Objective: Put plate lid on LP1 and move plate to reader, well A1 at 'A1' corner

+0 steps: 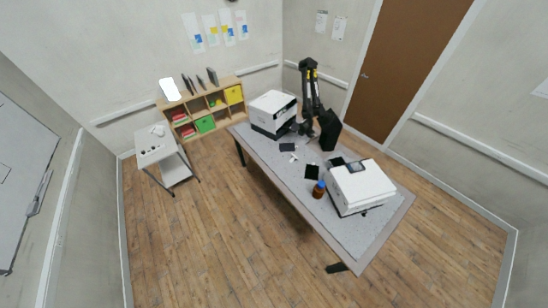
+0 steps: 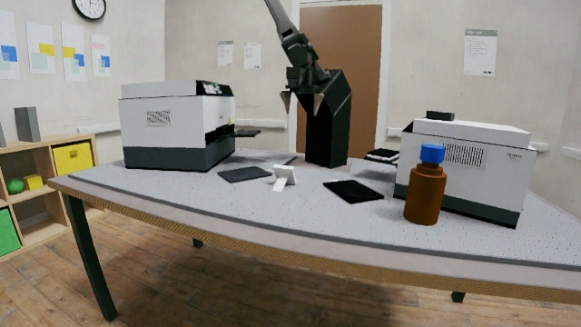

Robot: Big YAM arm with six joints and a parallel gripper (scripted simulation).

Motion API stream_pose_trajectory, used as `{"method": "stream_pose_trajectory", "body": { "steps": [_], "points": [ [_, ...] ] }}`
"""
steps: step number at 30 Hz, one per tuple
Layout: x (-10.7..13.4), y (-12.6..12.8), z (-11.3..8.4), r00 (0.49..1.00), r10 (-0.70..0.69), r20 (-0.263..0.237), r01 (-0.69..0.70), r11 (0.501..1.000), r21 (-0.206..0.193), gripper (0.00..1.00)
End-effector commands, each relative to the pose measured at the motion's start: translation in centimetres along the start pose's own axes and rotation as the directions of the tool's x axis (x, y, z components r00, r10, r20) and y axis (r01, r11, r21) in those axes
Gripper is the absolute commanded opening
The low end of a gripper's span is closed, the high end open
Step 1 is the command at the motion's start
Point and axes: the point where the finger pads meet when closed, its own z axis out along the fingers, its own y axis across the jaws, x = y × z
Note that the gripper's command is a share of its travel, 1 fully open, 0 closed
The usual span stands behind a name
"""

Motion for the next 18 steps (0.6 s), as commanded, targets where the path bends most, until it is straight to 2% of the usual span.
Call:
{"method": "stream_pose_trajectory", "body": {
  "steps": [1, 6, 8, 16, 18],
  "points": [
    [-1.6, 0.8, -0.3, 0.999, -0.038, 0.024, 0.038, 0.999, -0.012, 1.0],
    [-2.7, 3.7, -0.2, 0.981, -0.193, 0.032, 0.194, 0.981, -0.03, 1.0],
    [-2.9, 4.0, -0.1, 0.968, -0.248, 0.029, 0.249, 0.968, -0.037, 1.0],
    [-3.1, 7.3, 0.1, 0.876, -0.482, 0.019, 0.482, 0.874, -0.052, 1.0],
    [-3.1, 7.3, 0.1, 0.876, -0.482, 0.019, 0.482, 0.874, -0.052, 1.0]
  ]
}}
